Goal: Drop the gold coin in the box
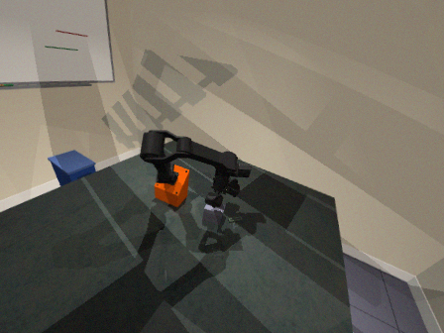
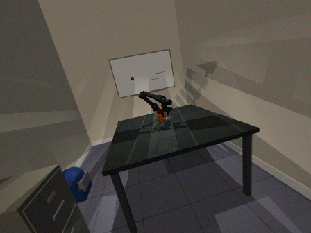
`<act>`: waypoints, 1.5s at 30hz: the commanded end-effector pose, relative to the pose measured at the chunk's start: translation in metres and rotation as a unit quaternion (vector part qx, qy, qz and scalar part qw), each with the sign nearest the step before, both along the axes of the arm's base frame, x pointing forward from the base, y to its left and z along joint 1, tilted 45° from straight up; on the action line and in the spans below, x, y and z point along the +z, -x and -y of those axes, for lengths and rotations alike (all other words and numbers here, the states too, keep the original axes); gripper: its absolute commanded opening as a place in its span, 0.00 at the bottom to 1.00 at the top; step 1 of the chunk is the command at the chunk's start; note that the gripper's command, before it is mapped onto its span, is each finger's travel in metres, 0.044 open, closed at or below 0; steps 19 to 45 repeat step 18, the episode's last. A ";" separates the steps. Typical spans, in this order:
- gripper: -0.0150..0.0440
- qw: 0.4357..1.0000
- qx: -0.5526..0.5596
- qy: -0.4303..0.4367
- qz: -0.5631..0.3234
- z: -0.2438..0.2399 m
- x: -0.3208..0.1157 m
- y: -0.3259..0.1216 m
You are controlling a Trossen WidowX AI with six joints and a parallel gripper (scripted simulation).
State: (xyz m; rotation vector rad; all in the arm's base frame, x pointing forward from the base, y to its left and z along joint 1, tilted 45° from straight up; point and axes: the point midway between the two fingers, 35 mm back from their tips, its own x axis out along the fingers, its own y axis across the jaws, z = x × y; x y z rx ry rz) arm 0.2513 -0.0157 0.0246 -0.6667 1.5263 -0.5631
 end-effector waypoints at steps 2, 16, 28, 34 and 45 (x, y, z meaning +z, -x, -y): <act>0.88 1.000 0.000 -0.004 0.004 -0.009 0.008 -0.001; 1.00 1.000 0.000 0.001 0.001 -0.034 0.035 0.002; 1.00 1.000 0.000 0.001 0.001 -0.034 0.035 0.002; 1.00 1.000 0.000 0.001 0.001 -0.034 0.035 0.002; 1.00 1.000 0.000 0.001 0.001 -0.034 0.035 0.002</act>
